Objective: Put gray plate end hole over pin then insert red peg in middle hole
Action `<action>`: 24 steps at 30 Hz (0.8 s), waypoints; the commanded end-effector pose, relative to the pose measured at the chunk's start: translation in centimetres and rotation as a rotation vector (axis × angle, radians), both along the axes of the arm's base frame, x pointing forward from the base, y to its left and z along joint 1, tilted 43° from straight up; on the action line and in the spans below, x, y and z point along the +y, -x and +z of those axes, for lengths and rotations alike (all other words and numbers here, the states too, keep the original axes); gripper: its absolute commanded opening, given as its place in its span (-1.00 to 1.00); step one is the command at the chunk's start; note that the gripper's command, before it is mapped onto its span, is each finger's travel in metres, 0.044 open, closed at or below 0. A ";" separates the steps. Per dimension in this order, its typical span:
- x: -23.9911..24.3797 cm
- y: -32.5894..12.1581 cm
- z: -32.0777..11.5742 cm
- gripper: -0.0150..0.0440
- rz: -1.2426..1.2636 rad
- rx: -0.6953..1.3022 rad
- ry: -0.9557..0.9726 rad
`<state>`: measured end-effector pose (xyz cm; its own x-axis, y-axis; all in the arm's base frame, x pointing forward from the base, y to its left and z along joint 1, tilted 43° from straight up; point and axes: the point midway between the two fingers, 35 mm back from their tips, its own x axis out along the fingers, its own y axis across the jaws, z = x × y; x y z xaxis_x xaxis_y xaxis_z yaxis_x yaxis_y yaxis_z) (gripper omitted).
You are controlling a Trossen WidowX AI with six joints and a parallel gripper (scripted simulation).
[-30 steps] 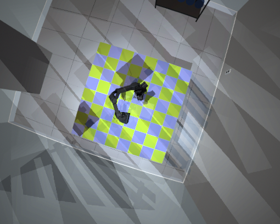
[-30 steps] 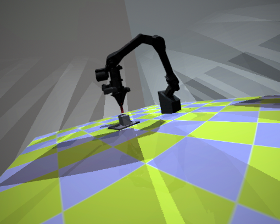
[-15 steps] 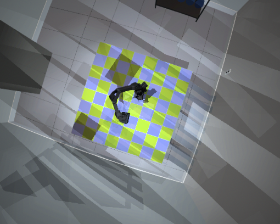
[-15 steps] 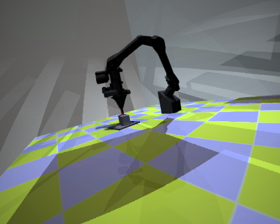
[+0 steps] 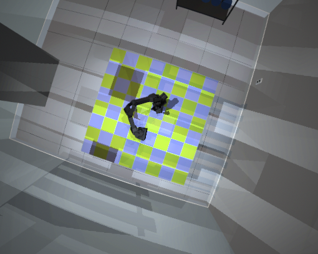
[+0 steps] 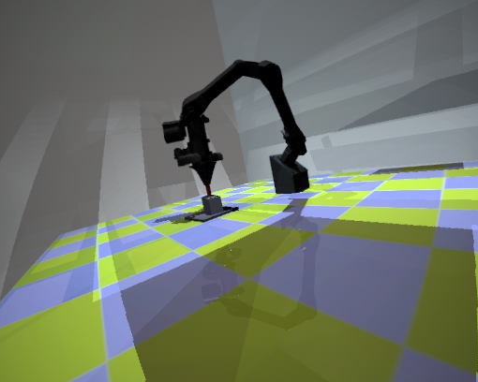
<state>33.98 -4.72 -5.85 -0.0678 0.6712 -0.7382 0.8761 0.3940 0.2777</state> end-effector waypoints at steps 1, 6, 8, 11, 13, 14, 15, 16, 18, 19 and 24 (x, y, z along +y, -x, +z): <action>0.0 0.0 -0.1 -0.49 -0.001 0.000 0.000; 0.0 0.1 -0.1 -0.49 -0.001 0.000 0.000; 0.0 0.1 -0.1 -0.49 -0.001 0.000 0.000; 0.1 0.0 -0.1 -0.49 -0.001 0.000 0.000; 0.1 0.0 -0.1 -0.49 -0.001 0.000 0.000; 0.1 0.0 -0.1 -0.49 -0.001 0.000 0.000; 0.1 0.0 -0.1 -0.49 -0.001 0.000 0.000; 0.1 0.0 -0.1 -0.49 -0.001 0.000 0.000; 0.1 0.0 -0.1 -0.49 -0.001 0.000 0.000; 0.2 0.0 -0.1 -0.49 -0.001 0.000 0.000; 0.1 0.0 -0.1 -0.49 0.003 -0.001 0.001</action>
